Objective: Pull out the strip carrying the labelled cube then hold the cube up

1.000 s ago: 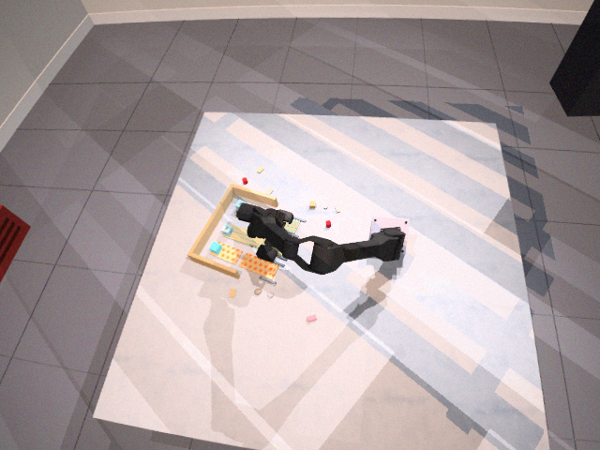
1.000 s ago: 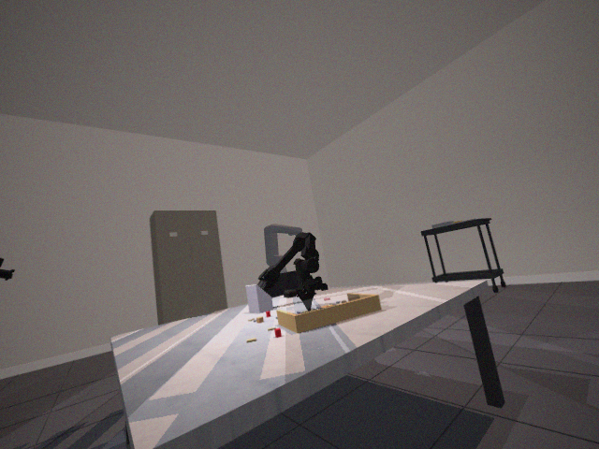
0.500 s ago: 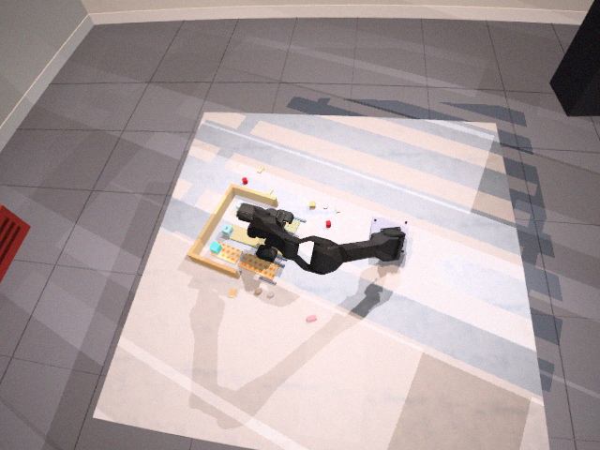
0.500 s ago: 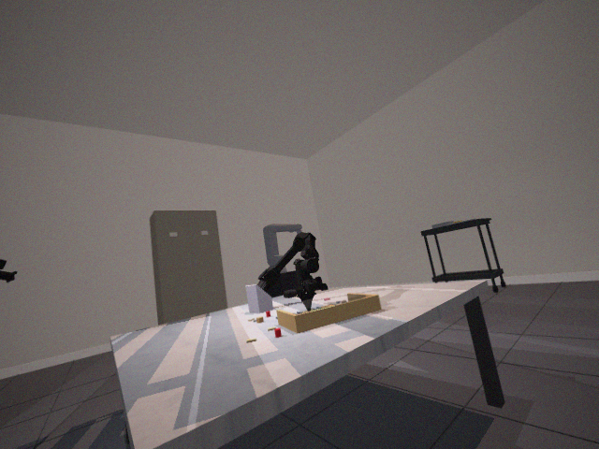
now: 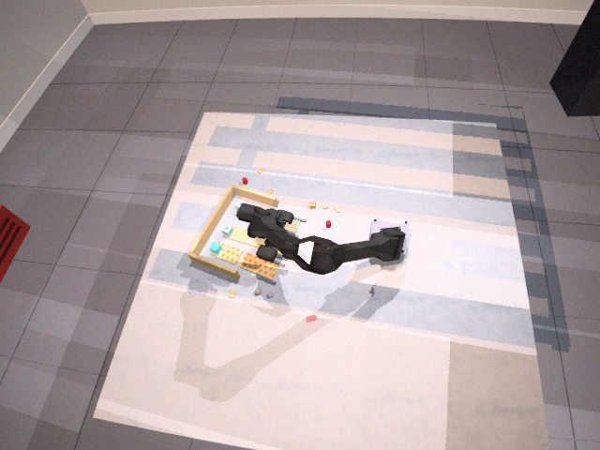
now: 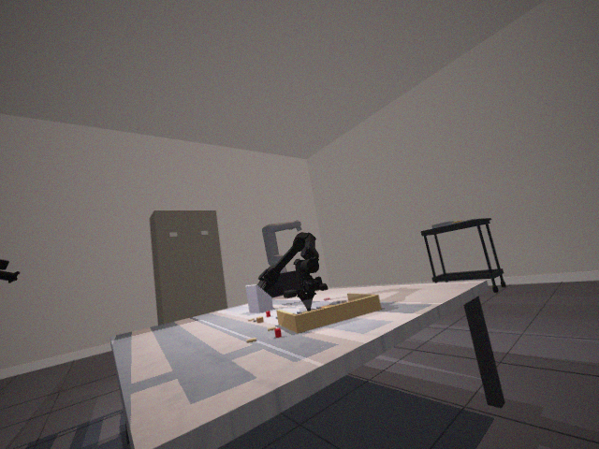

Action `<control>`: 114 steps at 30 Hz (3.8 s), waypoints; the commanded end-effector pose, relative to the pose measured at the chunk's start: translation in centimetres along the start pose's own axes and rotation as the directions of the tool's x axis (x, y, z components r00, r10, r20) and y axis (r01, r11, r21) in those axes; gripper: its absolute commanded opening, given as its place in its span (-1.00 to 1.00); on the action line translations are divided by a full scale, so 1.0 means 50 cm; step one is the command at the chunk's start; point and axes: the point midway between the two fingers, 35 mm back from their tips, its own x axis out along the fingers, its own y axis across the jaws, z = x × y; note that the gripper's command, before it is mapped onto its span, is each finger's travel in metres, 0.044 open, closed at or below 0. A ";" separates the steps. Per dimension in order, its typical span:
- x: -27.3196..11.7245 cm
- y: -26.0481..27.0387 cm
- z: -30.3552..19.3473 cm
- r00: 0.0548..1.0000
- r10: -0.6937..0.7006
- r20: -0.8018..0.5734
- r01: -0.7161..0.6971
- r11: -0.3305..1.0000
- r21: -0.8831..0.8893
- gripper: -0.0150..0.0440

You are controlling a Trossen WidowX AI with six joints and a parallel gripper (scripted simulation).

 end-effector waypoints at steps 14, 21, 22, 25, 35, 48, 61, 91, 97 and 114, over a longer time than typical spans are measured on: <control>0.005 0.001 -0.002 1.000 0.003 0.002 -0.003 1.000 0.001 -0.49; 0.005 0.001 -0.025 1.000 0.003 0.001 -0.003 1.000 0.002 -0.49; 0.005 0.001 -0.028 1.000 0.003 0.001 -0.003 1.000 0.002 -0.49; 0.006 0.000 -0.037 1.000 0.003 0.001 -0.003 1.000 0.002 -0.49; 0.007 0.001 -0.068 1.000 0.003 0.000 -0.003 1.000 0.003 -0.49; 0.009 0.001 -0.107 1.000 0.003 -0.001 -0.003 1.000 0.004 -0.49; 0.010 0.002 -0.147 1.000 0.003 -0.002 -0.003 1.000 0.005 -0.49; 0.011 0.004 -0.239 1.000 0.003 -0.004 -0.003 1.000 0.007 -0.49; 0.011 0.005 -0.257 1.000 0.003 -0.005 -0.003 1.000 0.008 -0.49; 0.011 0.006 -0.309 1.000 0.003 -0.006 -0.003 1.000 0.009 -0.49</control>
